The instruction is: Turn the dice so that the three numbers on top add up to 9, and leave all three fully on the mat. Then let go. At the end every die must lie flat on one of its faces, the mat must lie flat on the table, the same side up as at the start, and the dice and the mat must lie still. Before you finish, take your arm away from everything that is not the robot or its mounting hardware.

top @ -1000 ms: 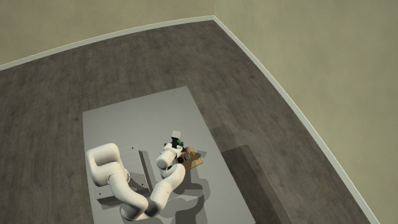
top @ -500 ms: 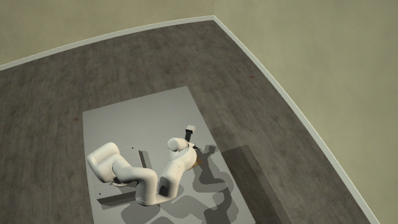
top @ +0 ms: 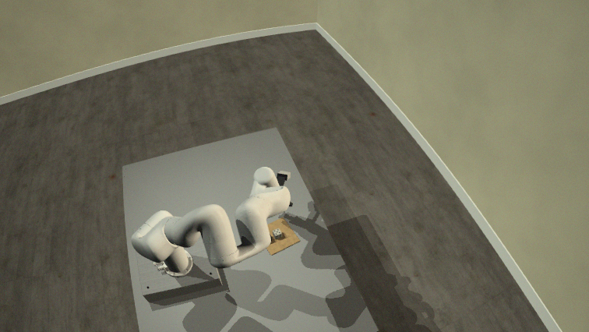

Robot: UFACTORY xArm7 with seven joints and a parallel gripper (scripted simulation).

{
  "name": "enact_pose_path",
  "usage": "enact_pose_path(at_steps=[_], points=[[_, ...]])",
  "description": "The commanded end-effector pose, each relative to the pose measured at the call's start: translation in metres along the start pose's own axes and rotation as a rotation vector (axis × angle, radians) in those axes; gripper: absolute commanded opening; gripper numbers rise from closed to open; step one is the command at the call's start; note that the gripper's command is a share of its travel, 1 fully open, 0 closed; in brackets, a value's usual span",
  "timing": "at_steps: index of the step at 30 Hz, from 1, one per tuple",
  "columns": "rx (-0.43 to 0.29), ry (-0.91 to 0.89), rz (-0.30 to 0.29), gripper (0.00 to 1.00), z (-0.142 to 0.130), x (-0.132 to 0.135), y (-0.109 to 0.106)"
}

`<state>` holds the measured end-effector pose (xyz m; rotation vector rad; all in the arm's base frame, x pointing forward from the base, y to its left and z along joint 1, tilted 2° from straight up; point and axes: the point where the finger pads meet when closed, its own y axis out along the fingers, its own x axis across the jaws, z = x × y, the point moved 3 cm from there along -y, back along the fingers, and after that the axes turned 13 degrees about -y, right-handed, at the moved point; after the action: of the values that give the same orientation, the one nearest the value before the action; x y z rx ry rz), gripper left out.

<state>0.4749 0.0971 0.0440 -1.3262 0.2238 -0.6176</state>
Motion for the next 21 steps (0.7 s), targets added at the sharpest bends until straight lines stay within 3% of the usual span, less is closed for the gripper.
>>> enact_pose_path(at_steps=[1, 8, 17, 18, 21], points=[[-0.094, -0.016, 0.062, 0.47, 0.012, -0.001, -0.013], [-0.226, -0.063, 0.148, 0.47, 0.042, -0.044, -0.049], [-0.250, -0.074, 0.168, 0.47, 0.048, -0.056, -0.058], [-0.250, -0.074, 0.168, 1.00, 0.048, -0.056, -0.058], [-0.250, -0.074, 0.168, 1.00, 0.048, -0.056, -0.058]])
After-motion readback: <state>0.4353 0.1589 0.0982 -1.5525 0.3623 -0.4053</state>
